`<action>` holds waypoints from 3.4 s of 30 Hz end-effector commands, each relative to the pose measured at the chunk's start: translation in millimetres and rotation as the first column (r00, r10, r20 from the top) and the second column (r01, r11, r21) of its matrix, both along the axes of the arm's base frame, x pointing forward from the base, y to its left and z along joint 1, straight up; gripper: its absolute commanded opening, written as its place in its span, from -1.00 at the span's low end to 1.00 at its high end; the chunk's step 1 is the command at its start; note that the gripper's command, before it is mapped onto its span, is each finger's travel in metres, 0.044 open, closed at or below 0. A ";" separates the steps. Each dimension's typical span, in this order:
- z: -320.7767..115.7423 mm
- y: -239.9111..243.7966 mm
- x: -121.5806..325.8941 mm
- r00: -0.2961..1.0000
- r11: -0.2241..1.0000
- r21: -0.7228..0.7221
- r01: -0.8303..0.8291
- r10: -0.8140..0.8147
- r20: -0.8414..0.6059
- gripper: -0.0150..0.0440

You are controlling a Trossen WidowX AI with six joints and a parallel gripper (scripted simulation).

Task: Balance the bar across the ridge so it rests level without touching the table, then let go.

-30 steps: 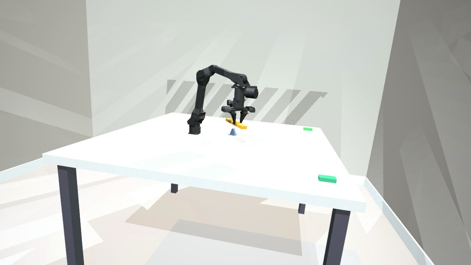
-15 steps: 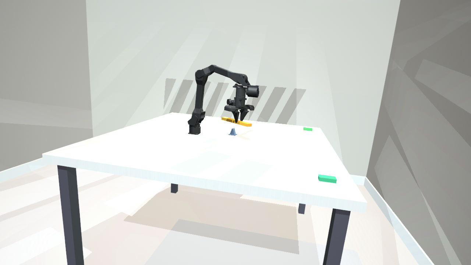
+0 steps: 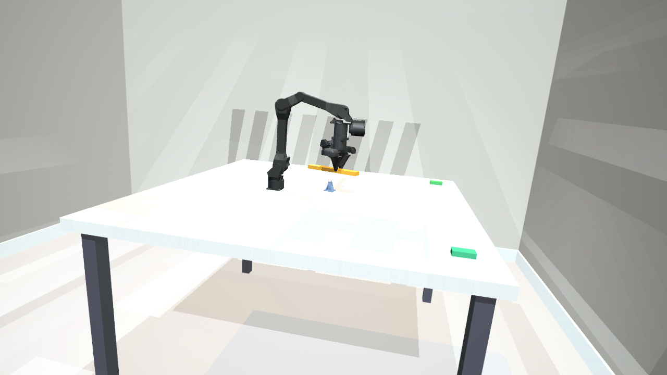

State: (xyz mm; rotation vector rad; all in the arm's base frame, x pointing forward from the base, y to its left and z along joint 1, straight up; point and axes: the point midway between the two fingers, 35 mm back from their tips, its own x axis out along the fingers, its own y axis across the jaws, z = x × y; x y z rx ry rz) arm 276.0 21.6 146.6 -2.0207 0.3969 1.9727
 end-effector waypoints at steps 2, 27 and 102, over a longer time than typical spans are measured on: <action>-1.9 16.2 -5.8 0.996 0.996 -0.004 -0.092 0.092 -0.004 -0.49; -22.7 52.8 -13.0 0.970 0.970 -0.004 -0.244 0.244 -0.004 -0.49; -48.8 53.8 -13.3 0.969 0.969 -0.004 -0.245 0.245 -0.004 -0.49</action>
